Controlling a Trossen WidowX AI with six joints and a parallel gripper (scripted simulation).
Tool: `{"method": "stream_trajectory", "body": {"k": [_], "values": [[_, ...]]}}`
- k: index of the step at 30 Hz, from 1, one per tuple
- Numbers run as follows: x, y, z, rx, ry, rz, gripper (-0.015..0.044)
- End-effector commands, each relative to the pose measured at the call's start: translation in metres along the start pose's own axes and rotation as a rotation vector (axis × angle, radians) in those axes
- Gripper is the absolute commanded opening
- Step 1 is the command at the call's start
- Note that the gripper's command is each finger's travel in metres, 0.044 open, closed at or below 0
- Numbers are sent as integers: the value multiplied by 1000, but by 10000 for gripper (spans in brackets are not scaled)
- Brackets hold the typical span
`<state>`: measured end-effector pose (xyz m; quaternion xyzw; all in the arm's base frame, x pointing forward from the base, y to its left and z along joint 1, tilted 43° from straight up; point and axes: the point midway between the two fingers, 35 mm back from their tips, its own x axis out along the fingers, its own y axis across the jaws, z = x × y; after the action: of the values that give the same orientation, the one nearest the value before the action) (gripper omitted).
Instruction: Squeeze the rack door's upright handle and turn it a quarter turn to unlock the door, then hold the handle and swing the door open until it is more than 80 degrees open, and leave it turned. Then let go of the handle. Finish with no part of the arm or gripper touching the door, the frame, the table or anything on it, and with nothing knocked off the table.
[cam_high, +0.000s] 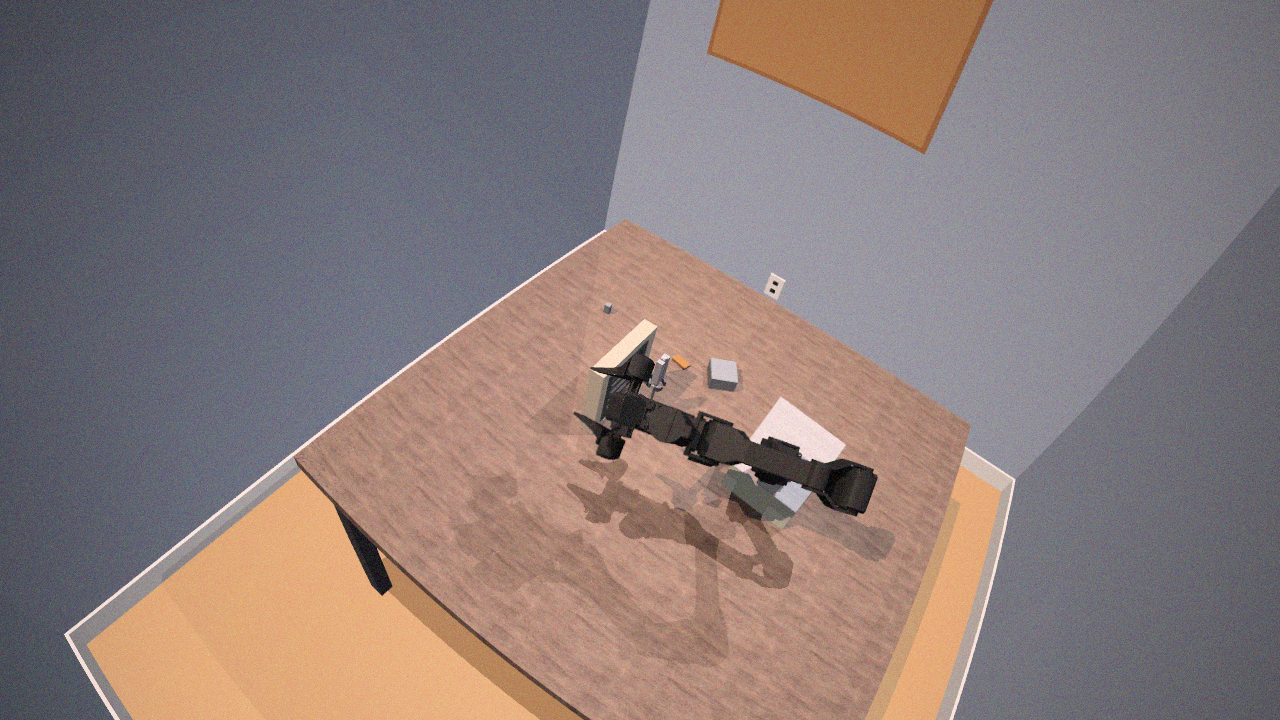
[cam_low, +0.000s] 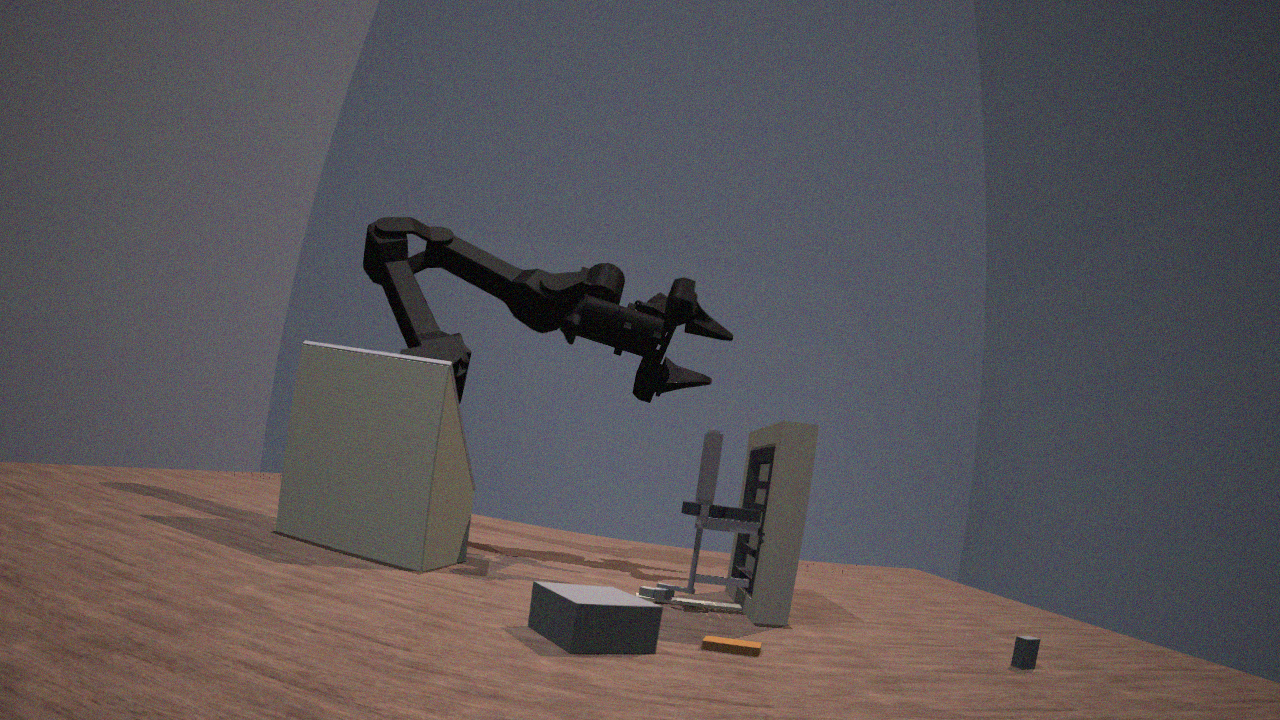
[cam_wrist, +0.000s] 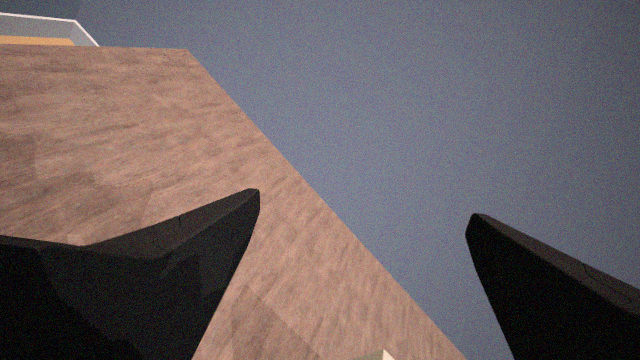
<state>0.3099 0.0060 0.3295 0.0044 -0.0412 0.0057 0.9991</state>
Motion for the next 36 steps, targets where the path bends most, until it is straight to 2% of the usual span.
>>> {"method": "stream_trajectory", "body": {"k": [1, 4, 5, 20, 36], "values": [[1, 0, -1, -2, 4, 0, 374], [8, -5, -10, -25, 66, -2, 295], [12, -6, -14, -35, 93, -3, 285], [43, -42, -80, -112, 488, 17, 285], [45, -87, -146, -63, 861, 77, 285]]}}
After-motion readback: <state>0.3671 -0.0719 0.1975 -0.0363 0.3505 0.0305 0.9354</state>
